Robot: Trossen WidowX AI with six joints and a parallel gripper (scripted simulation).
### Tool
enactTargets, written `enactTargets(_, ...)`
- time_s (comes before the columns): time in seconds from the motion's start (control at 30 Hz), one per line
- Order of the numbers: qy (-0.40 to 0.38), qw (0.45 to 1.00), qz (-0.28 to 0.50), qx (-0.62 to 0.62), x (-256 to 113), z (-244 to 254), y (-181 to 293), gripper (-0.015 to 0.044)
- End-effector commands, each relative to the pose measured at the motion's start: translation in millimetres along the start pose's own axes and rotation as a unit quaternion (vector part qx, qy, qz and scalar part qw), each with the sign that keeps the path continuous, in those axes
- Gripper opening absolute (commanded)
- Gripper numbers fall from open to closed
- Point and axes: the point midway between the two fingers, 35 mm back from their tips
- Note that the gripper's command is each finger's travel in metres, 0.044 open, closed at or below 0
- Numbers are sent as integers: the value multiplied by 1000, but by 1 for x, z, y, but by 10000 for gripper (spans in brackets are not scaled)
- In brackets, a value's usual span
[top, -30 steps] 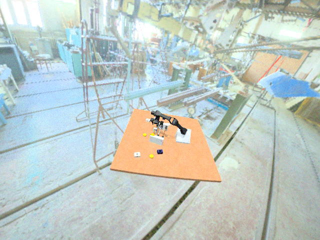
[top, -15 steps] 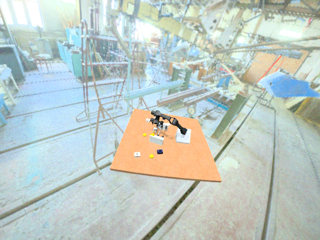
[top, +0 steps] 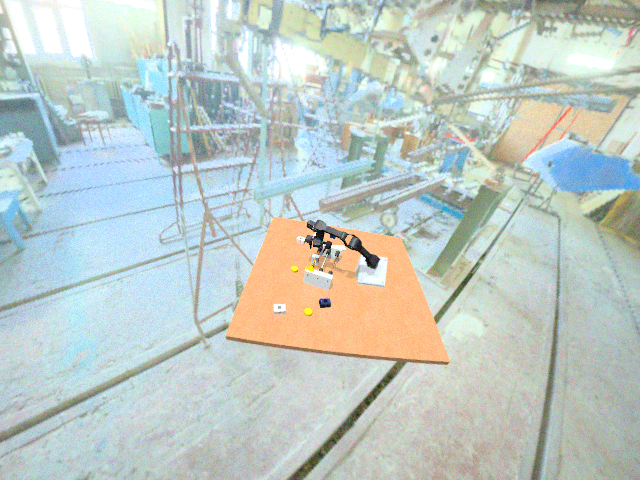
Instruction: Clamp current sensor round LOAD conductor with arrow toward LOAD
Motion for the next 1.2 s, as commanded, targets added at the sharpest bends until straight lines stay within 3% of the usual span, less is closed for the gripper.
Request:
enactTargets(0.0, 0, 1000, 3, 6, 0, 1, -1, 440)
enactTargets(0.23, 38, 966, 91, 238, 10, 23, -21, 440)
enactTargets(0.47, 143, 859, 137, 471, 15, 47, -41, 440)
enactTargets(0.8, 270, 718, 110, 632, 16, 71, -59, 440)
enactTargets(1.17, 361, 558, 17, 747, 13, 90, -73, 440)
Point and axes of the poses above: the point midway between the two fingers, 35 mm back from their tips, its own x axis out along the fingers, its own z axis across the jaws, y = z × x, and after that the axes turned 13 degrees about x, right-handed
